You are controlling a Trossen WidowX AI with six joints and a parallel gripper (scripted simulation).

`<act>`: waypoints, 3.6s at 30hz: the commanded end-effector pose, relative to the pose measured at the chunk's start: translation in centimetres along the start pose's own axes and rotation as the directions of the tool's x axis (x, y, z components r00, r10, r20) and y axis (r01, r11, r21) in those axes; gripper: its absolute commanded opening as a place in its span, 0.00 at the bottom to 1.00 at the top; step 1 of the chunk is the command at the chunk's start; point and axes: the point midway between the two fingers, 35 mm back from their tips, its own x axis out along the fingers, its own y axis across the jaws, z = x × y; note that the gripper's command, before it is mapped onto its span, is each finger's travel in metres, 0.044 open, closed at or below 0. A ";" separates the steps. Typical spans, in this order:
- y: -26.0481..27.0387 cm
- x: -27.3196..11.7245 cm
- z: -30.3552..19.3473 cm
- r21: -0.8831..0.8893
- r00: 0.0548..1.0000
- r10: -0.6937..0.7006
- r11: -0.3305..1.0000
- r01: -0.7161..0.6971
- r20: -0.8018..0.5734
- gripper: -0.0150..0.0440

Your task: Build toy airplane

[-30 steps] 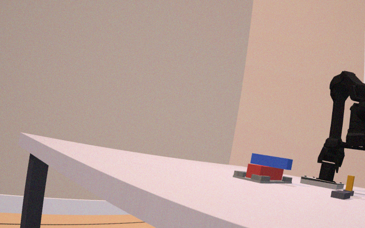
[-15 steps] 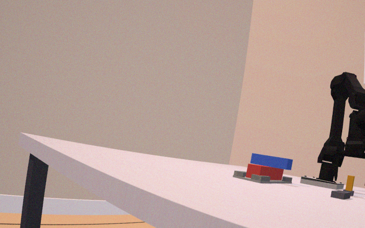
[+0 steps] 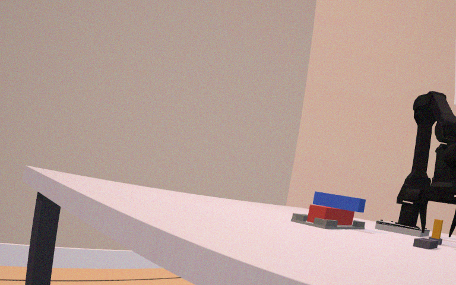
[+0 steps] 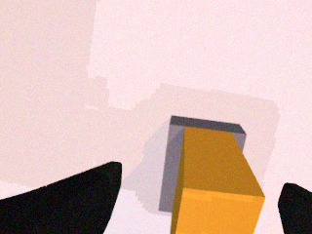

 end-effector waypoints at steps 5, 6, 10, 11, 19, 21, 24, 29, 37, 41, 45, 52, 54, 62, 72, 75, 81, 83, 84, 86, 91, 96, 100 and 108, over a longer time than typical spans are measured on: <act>0.0 0.1 0.0 0.005 1.000 0.003 1.000 -0.003 -0.001 0.42; 0.0 0.1 0.0 0.005 1.000 0.003 1.000 -0.003 -0.001 0.38; 0.0 0.1 0.0 0.005 1.000 0.003 1.000 -0.003 -0.001 0.30; 0.0 0.1 0.0 0.005 1.000 0.003 1.000 -0.003 -0.001 0.29; 0.4 -0.6 0.6 0.017 0.999 0.021 1.000 -0.021 0.030 0.25; 0.6 -1.0 0.9 0.023 0.998 0.031 0.999 -0.032 0.047 0.25; 0.8 -1.7 1.5 0.033 0.996 0.046 0.998 -0.049 0.074 0.25; 0.9 -2.7 1.5 0.030 0.997 0.042 0.999 -0.044 0.067 0.25; 0.8 -5.1 1.6 0.024 0.998 0.032 0.999 -0.034 0.052 0.25; 0.8 -6.3 1.5 0.022 0.999 0.028 0.999 -0.029 0.044 0.25; 0.7 -7.5 1.3 0.019 0.999 0.023 1.000 -0.024 0.036 0.25; 0.5 -9.6 1.0 0.013 1.000 0.015 1.000 -0.016 0.022 0.25; 0.4 -10.2 0.8 0.012 1.000 0.013 1.000 -0.013 0.018 0.25; 0.1 -12.7 0.2 0.006 1.000 0.004 1.000 -0.004 0.002 0.25; -0.6 -13.1 0.9 0.012 1.000 0.002 1.000 -0.002 0.003 0.25; -1.0 -13.0 1.5 0.017 1.000 0.002 1.000 -0.002 0.006 0.25; -1.9 -12.9 2.7 0.022 1.000 -0.001 1.000 0.000 0.010 0.25; -2.3 -12.8 3.1 0.024 1.000 -0.002 1.000 0.001 0.011 0.25; -2.4 -12.8 3.3 0.025 1.000 -0.002 1.000 0.002 0.012 0.25; -2.8 -12.8 3.7 0.027 1.000 -0.003 1.000 0.003 0.013 0.25; -3.7 -12.5 4.5 0.036 1.000 -0.006 0.999 0.005 0.011 0.25; -4.7 -12.2 5.2 0.044 1.000 -0.008 0.999 0.008 0.008 0.25; -5.5 -12.1 5.8 0.045 1.000 -0.006 0.999 0.006 0.004 0.25; -7.1 -11.8 6.9 0.049 1.000 -0.004 0.999 0.004 -0.001 0.25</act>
